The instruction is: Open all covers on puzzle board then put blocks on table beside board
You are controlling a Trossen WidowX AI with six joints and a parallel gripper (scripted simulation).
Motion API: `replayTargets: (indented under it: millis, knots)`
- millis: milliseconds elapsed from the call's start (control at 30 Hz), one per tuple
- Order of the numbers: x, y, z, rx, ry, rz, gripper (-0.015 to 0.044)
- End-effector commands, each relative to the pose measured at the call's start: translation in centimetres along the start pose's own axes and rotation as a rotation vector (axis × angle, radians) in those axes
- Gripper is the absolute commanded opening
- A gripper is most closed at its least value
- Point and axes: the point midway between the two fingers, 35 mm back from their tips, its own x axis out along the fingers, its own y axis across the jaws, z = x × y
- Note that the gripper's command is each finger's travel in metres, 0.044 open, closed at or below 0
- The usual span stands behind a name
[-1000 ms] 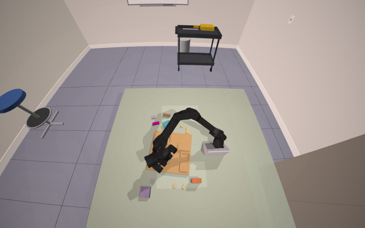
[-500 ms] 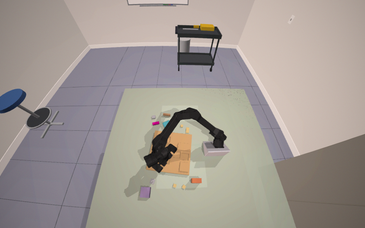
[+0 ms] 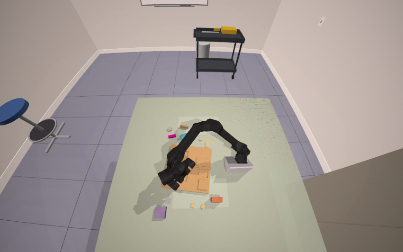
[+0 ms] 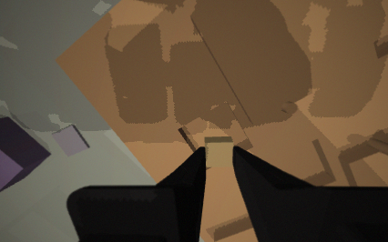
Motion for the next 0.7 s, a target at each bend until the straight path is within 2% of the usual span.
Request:
replayTargets:
  millis: [0, 667]
  knots:
    - [-0.5, 0.0, 0.0, 0.004, 0.002, 0.003, 0.008]
    - [-4.7, 0.1, 0.0, 0.003, 0.003, 0.004, 0.008]
